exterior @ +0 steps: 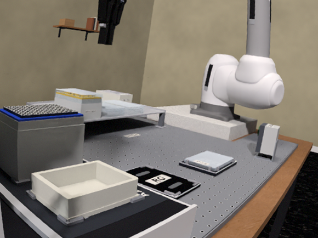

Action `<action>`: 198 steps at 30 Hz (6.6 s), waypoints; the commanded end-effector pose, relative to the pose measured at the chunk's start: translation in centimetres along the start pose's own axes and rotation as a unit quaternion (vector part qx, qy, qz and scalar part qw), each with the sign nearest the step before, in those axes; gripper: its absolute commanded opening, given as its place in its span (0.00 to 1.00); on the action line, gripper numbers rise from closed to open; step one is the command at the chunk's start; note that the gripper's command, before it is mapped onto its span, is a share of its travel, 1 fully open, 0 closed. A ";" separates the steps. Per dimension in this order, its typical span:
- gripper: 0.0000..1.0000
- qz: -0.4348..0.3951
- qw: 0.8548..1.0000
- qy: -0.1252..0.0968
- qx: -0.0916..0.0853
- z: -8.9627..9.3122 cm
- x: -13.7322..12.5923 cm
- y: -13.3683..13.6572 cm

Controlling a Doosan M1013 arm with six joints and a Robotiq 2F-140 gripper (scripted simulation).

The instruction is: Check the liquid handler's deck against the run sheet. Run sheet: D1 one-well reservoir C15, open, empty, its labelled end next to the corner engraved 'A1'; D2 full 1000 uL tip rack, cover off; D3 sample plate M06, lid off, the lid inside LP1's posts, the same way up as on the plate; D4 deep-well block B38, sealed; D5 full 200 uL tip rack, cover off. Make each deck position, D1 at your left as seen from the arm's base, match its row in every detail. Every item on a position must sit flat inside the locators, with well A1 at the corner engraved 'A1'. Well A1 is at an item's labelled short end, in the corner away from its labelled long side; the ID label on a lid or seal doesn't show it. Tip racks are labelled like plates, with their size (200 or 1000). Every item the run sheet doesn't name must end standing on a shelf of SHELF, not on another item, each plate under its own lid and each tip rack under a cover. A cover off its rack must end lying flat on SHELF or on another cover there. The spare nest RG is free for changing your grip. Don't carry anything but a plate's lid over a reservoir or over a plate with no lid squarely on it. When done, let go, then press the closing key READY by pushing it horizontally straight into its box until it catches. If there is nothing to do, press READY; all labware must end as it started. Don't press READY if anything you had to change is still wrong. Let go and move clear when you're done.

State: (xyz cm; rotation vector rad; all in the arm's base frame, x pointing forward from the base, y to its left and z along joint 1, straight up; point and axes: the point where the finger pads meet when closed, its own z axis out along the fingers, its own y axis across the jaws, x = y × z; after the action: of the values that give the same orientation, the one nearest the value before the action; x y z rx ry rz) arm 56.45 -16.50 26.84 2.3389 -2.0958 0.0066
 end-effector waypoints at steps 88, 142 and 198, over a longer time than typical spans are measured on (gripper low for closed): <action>0.10 -0.710 0.704 0.000 0.001 -0.1 1.6 -13.2; 0.10 -0.952 0.305 0.001 0.001 -0.2 2.9 -23.5; 0.10 -1.000 0.009 0.001 0.000 -0.2 -6.3 -26.5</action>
State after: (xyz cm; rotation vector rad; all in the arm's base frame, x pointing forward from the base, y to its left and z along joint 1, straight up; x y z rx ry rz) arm 82.09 -8.57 26.97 2.1152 2.3185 -0.0008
